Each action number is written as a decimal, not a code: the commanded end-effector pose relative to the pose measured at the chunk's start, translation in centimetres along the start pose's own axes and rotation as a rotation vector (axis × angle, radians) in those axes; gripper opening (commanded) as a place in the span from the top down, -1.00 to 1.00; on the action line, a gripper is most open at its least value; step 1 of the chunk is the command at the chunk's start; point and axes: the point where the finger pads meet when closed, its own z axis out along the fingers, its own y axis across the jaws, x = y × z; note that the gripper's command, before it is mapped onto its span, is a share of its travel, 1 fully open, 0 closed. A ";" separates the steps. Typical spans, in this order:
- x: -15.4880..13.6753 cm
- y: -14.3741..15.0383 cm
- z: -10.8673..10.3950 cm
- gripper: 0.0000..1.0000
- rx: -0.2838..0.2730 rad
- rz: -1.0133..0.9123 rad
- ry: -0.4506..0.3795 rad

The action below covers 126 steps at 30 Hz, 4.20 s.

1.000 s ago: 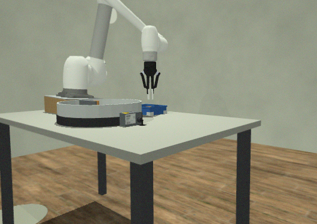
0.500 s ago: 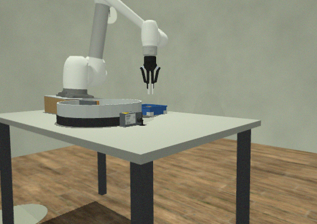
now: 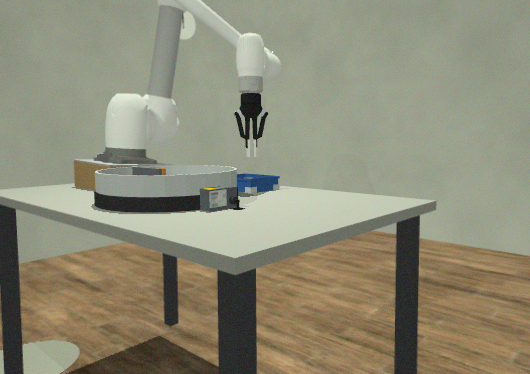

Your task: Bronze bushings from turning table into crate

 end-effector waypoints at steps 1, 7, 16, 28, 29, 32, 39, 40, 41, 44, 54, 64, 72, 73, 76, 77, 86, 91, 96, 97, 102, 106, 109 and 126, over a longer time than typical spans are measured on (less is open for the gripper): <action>-0.2 -0.1 -0.3 0.79 0.002 0.003 -0.003; -0.2 -0.1 -0.3 0.79 0.002 0.003 -0.003; -0.2 -0.1 -0.3 0.79 0.002 0.003 -0.003; -0.2 -0.1 -0.3 0.79 0.002 0.003 -0.003; -0.2 -0.1 -0.3 0.79 0.002 0.003 -0.003; -0.2 -0.1 -0.3 0.79 0.002 0.003 -0.003; -0.2 -0.1 -0.3 0.79 0.002 0.003 -0.003; -0.2 -0.1 -0.3 0.79 0.002 0.003 -0.003; -0.2 -0.1 -0.3 0.79 0.002 0.003 -0.003; -0.2 -0.1 -0.3 0.79 0.002 0.003 -0.003; -0.2 -0.1 -0.3 0.79 0.002 0.003 -0.003; -0.2 -0.1 -0.8 0.79 0.002 0.003 -0.003; -0.2 -0.1 -0.8 0.79 0.002 0.003 -0.003; -0.2 -0.1 -0.8 0.79 0.002 0.003 -0.003; -0.2 -0.1 -0.8 0.79 0.002 0.003 -0.003; -0.2 -0.1 -0.8 0.79 0.002 0.003 -0.003; -0.2 -0.1 -0.8 0.79 0.002 0.003 -0.003; -0.2 -0.1 -0.8 0.79 0.002 0.003 -0.003; -0.2 -0.1 -0.8 0.80 0.002 0.003 -0.003; -0.2 -0.1 -0.8 0.80 0.002 0.002 -0.003; -0.3 -0.7 -0.8 0.80 0.002 -0.012 -0.003; -0.5 -1.3 -0.8 0.80 0.002 -0.027 -0.003; -0.7 -2.7 -0.8 0.80 0.002 -0.062 -0.003; -3.1 -15.8 -0.7 0.80 0.002 -0.380 -0.003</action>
